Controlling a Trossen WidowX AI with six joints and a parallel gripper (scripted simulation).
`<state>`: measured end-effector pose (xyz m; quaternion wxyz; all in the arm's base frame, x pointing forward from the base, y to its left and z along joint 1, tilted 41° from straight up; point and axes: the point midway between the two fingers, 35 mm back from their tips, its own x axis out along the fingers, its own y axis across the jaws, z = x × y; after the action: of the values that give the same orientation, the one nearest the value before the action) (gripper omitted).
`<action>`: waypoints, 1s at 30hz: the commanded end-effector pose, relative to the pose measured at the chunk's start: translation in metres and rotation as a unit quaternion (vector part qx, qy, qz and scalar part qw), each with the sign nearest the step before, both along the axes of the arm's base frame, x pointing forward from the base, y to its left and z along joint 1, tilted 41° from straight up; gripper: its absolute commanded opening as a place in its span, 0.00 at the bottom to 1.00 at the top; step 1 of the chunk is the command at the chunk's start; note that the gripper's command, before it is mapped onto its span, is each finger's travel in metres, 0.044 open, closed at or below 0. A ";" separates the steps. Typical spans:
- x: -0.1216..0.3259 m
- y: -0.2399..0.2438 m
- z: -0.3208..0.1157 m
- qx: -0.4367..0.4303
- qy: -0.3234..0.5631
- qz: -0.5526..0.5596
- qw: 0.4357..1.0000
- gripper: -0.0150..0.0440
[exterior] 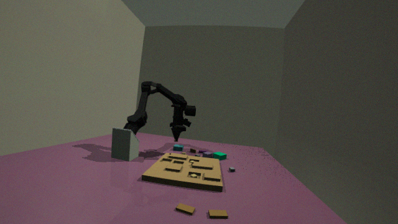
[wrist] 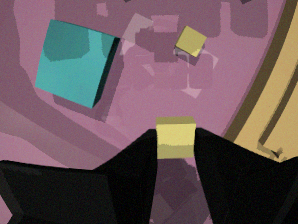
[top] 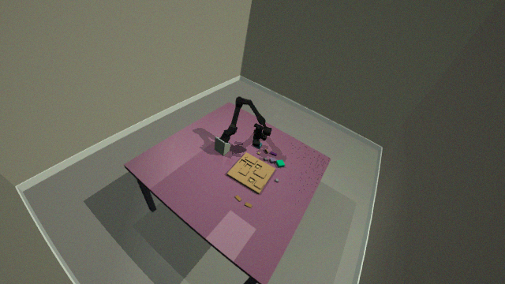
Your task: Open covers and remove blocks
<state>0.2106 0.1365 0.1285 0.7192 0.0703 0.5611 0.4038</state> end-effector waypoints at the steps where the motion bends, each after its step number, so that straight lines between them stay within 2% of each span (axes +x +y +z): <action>1: 0.000 0.004 -0.008 -0.002 0.006 -0.001 1.000 0.39; 30: 0.000 0.036 -0.043 0.000 0.006 -0.002 1.000 0.39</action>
<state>0.2122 0.1700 0.0924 0.7190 0.0719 0.5601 0.4050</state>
